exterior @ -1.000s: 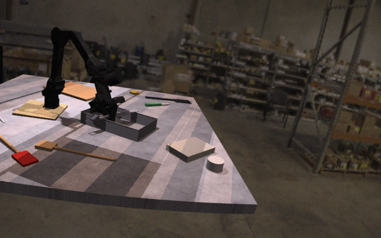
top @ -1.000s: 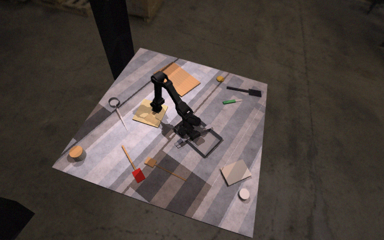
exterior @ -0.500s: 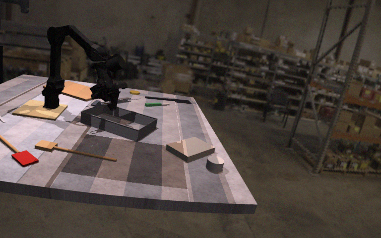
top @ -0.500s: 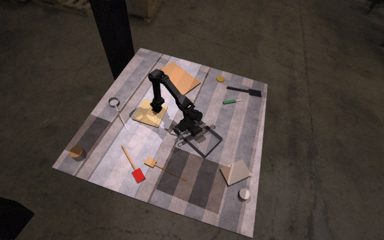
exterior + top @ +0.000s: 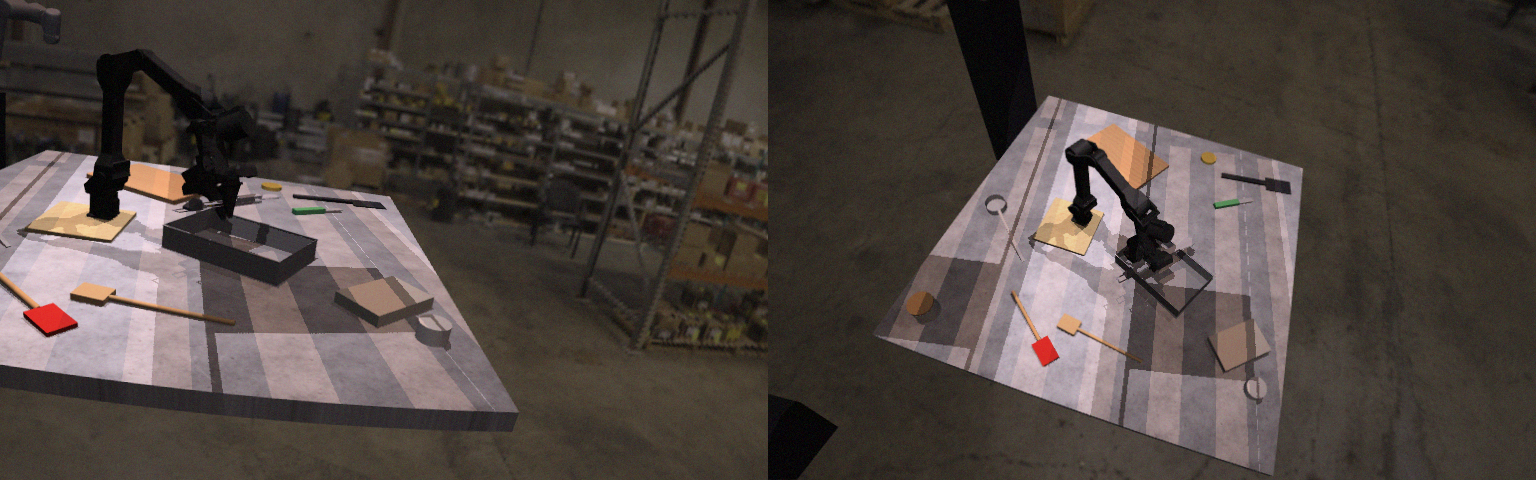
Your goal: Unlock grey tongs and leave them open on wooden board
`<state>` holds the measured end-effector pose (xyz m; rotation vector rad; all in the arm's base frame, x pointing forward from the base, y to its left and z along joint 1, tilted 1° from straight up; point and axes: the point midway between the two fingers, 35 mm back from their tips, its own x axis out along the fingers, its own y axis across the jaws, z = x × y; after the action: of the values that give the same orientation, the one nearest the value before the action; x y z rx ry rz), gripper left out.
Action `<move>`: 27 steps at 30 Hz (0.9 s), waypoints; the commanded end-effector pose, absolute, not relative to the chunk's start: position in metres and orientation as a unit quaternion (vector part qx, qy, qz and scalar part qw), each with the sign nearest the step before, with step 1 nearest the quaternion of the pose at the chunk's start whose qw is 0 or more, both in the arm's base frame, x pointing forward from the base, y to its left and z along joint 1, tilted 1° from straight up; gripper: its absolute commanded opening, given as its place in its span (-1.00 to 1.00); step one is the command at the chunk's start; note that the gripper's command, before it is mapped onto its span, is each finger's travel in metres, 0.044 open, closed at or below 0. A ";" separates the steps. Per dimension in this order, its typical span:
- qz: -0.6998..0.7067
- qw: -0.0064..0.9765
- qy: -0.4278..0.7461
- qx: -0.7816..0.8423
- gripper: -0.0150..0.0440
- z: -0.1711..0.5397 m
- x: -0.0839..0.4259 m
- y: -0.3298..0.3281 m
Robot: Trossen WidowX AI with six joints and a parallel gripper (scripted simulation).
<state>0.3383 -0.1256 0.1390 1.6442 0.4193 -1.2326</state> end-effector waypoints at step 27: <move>-0.559 0.449 0.378 0.586 -1.00 0.139 0.336 -0.129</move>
<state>0.3354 -0.1294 0.1365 1.4644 0.8794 -1.3832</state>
